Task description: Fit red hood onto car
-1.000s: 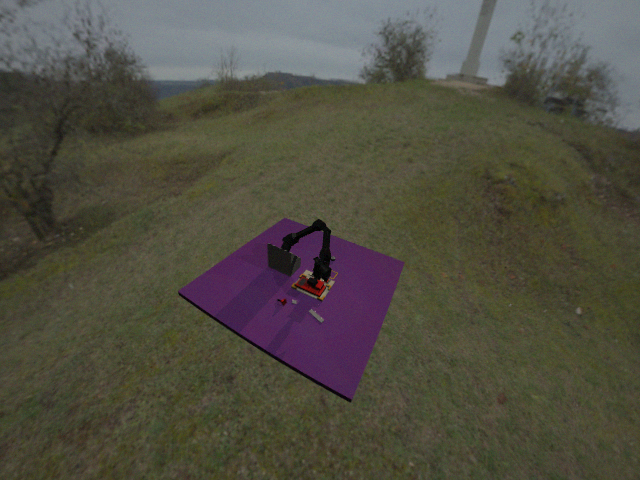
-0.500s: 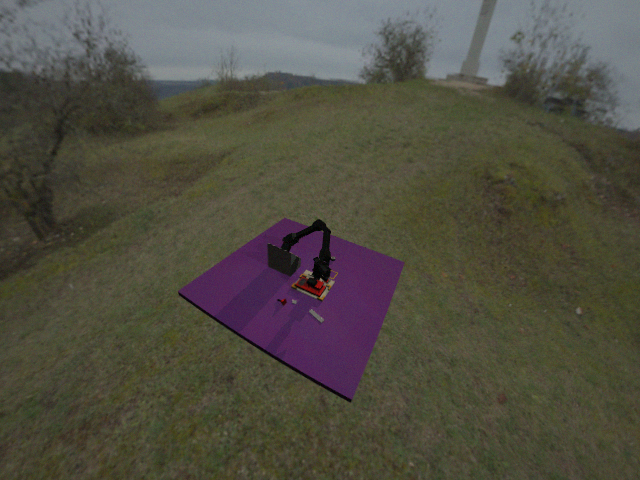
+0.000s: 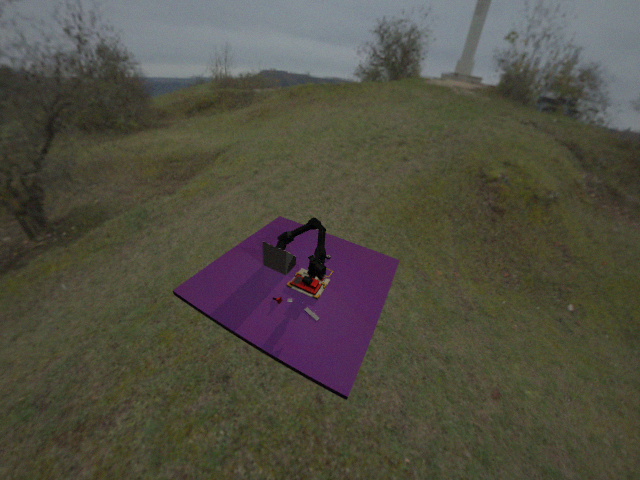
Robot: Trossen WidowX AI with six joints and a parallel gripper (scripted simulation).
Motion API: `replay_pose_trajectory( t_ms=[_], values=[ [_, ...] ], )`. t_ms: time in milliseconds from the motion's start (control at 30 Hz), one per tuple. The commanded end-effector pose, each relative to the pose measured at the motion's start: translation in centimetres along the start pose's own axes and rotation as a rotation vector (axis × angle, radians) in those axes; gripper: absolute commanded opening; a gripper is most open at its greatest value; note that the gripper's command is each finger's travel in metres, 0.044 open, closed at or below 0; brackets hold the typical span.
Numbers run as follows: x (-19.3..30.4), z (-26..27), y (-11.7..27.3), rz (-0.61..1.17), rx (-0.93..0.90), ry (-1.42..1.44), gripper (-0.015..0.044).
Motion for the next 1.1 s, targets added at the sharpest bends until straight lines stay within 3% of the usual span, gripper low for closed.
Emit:
replay_pose_trajectory(
  t_ms=[0,1067],
  values=[
    [0.0,0.0,-0.2,-0.001,-0.005,-0.003,0.0],
    [0.0,0.0,-0.9,-0.001,-0.004,-0.003,0.0]
  ],
)
Point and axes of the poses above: the point midway between the two fingers, 35 mm back from their tips, its own y axis back along the fingers, its own z axis across the jaws, x = y × z, the point moved 7 cm from there along y, back along the fingers, and after that the axes turned 1 degree about y, right-handed, at the moved point
